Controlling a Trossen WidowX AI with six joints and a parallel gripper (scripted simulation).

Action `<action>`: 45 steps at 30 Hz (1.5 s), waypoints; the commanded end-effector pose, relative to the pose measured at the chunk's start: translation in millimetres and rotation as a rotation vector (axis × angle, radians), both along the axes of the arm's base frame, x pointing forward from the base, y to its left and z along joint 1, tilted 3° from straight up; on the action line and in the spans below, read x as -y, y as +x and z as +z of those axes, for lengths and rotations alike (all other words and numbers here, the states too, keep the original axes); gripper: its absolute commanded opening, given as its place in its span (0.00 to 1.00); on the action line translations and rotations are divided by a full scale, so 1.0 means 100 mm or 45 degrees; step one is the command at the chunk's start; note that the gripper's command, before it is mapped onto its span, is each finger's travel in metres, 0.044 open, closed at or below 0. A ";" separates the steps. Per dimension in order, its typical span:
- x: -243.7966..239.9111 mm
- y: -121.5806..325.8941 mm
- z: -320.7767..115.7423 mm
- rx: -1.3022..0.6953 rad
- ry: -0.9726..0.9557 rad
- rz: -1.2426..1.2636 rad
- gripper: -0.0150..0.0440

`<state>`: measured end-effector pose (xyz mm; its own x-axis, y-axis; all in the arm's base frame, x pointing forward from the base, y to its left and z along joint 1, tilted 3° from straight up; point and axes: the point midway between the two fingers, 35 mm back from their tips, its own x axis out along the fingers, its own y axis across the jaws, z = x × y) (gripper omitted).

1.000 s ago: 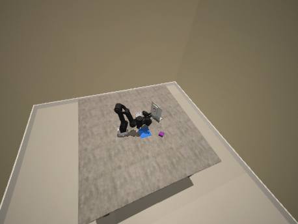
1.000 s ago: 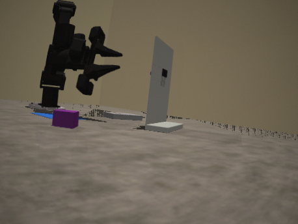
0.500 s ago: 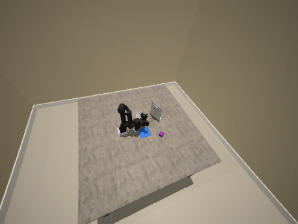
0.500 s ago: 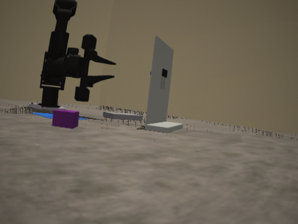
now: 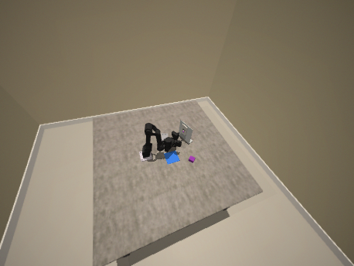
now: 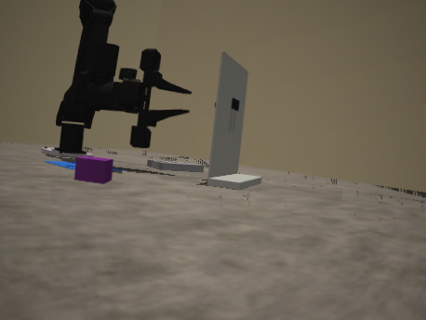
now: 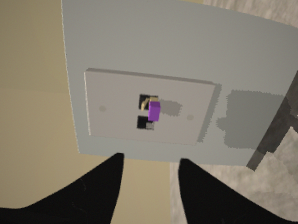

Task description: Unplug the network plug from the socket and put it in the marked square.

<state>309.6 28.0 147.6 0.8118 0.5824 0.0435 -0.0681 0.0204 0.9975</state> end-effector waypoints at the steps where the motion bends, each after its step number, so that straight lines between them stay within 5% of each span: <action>1: -0.01 0.06 0.00 0.002 -0.003 -0.010 0.52; 38: -0.21 0.60 0.05 0.008 -0.001 -0.010 0.52; 45: -0.21 0.60 0.05 0.008 -0.001 -0.010 0.37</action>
